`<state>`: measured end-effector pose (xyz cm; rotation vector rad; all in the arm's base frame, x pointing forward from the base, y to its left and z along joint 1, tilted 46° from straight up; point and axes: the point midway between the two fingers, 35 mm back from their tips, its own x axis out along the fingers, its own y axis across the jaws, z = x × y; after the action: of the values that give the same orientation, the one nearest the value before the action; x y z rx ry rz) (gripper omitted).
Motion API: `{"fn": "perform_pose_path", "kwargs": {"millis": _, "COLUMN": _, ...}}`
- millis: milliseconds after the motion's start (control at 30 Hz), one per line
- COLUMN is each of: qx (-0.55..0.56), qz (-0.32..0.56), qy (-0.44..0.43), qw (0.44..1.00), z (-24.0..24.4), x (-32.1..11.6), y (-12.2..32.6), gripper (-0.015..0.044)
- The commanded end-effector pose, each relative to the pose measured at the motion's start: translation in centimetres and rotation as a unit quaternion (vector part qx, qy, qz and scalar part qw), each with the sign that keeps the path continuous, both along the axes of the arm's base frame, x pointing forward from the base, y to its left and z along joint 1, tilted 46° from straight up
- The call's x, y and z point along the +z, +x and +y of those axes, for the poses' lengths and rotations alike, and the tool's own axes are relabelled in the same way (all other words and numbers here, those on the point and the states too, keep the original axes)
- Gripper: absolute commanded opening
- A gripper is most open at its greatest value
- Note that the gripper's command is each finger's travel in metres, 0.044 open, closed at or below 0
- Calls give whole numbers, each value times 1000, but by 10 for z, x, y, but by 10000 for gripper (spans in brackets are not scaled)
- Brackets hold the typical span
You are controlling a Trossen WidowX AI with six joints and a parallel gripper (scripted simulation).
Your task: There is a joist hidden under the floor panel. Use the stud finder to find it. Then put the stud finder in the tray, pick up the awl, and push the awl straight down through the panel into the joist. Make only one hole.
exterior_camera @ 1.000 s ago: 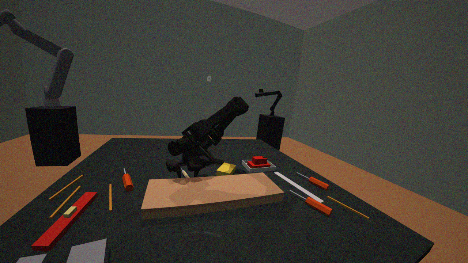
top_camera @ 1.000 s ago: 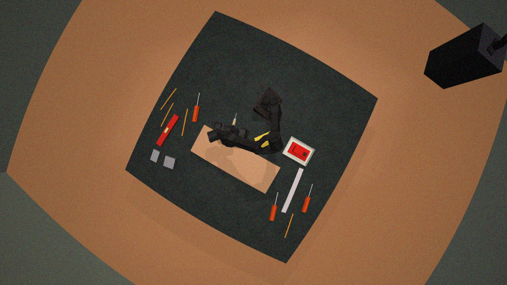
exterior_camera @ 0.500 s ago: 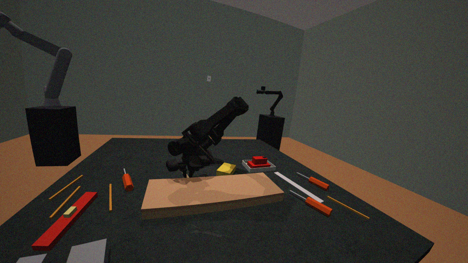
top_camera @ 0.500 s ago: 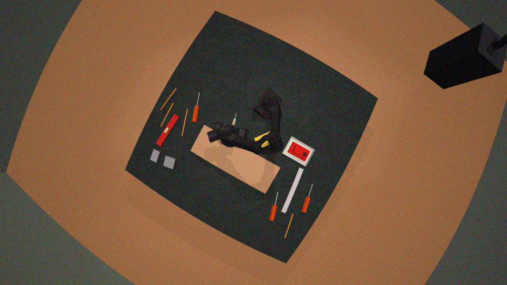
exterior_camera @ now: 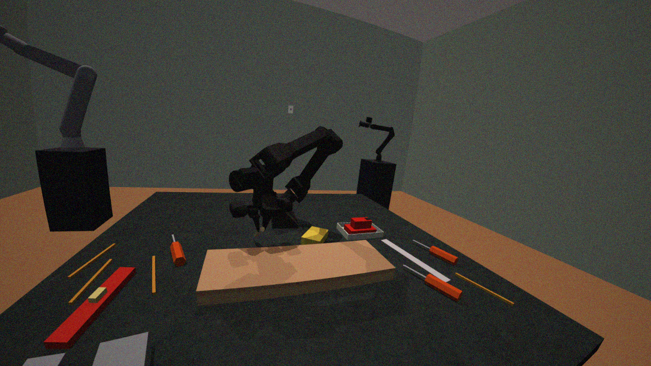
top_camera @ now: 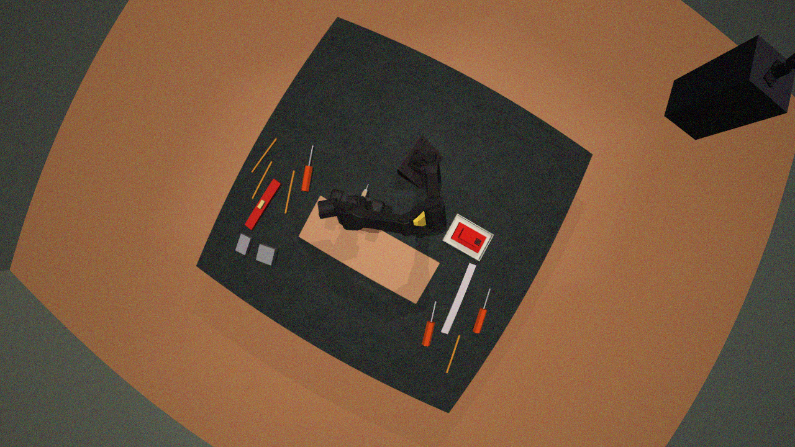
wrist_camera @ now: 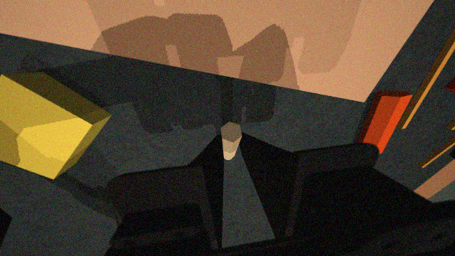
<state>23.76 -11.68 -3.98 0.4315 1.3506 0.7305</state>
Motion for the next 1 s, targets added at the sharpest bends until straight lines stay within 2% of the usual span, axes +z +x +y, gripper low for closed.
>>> {"fn": "perform_pose_path", "kwargs": {"millis": 0, "qx": 2, "qz": -5, "qy": -6, "qw": 1000, "z": -20, "x": 20, "y": -3, "gripper": 0}}
{"fn": "perform_pose_path", "kwargs": {"millis": 133, "qx": 3, "qz": -4, "qy": -4, "qw": 1000, "z": -34, "x": 39, "y": -9, "gripper": 0}}
{"fn": "perform_pose_path", "kwargs": {"millis": 333, "qx": -8, "qz": 11, "qy": -20, "qw": 1000, "z": -36, "x": 41, "y": -13, "gripper": 0}}
{"fn": "perform_pose_path", "kwargs": {"millis": 667, "qx": -86, "qz": 89, "qy": -119, "qw": 985, "z": -43, "x": 48, "y": -31, "gripper": 0}}
{"fn": "perform_pose_path", "kwargs": {"millis": 967, "qx": -182, "qz": 141, "qy": -210, "qw": 950, "z": -52, "x": 55, "y": -46, "gripper": 0}}
